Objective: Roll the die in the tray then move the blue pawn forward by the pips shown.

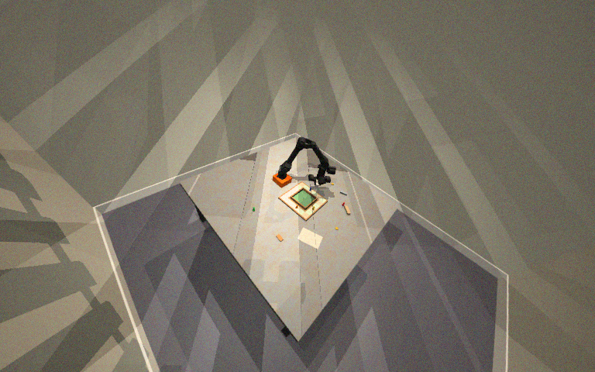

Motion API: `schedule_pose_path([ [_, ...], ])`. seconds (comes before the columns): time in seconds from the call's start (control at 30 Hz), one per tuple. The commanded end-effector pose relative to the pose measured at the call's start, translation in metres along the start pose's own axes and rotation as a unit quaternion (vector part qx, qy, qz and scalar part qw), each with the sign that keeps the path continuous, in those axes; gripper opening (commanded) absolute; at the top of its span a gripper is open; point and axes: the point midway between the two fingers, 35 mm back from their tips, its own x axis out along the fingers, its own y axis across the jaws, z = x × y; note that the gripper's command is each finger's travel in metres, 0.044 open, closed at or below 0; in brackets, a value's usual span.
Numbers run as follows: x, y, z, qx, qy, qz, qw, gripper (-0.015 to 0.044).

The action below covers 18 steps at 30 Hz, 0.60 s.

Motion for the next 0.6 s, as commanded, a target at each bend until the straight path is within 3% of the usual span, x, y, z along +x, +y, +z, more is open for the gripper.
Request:
schedule_pose_path([
  [0.0, 0.002, -0.001, -0.001, 0.002, 0.003, -0.002, 1.0, 0.0118],
  [0.2, 0.002, -0.001, -0.001, 0.002, 0.003, -0.002, 1.0, 0.0078],
  [0.3, -0.002, 0.0, -0.001, 0.002, 0.003, -0.002, 1.0, 0.0],
  [0.57, -0.051, 0.007, -0.002, 0.002, 0.003, -0.001, 1.0, 0.0],
])
